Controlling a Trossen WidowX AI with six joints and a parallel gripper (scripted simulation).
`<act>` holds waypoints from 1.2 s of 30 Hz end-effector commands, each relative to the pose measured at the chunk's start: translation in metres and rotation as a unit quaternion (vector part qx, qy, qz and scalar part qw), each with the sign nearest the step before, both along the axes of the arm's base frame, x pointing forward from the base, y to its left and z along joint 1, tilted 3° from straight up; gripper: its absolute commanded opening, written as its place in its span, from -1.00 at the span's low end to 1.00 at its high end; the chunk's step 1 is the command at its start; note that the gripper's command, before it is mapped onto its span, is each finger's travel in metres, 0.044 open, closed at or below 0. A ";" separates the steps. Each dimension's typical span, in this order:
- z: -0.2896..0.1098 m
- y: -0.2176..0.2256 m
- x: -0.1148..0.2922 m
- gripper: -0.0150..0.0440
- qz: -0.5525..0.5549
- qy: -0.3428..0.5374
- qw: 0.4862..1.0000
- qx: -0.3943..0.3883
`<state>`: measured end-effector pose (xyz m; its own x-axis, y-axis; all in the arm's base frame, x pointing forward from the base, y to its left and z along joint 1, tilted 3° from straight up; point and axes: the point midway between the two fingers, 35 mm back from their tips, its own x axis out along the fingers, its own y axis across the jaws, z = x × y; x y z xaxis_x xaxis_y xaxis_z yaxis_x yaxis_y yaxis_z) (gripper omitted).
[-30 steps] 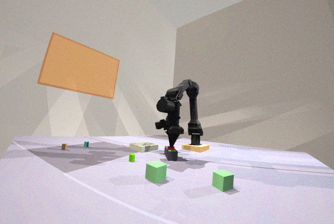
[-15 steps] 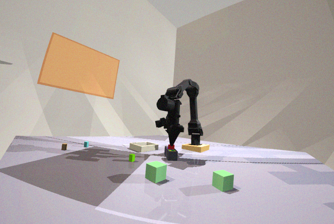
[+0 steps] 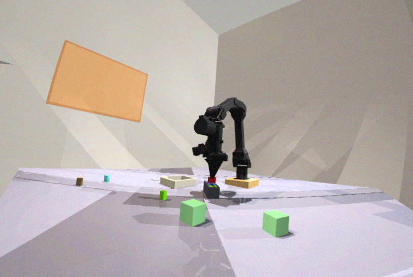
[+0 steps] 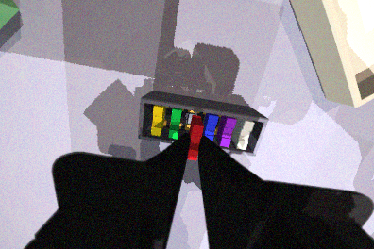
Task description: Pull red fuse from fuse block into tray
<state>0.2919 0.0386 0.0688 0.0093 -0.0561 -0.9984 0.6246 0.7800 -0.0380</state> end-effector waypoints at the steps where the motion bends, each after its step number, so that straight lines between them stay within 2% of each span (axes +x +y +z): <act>1: 0.003 0.001 0.000 -0.49 -0.001 -0.002 1.000 0.001; 36: 0.033 0.001 0.000 -0.49 0.000 -0.002 1.000 0.002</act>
<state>0.2913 0.0401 0.0989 0.0083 -0.0563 -0.9984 0.6226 0.7816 -0.0389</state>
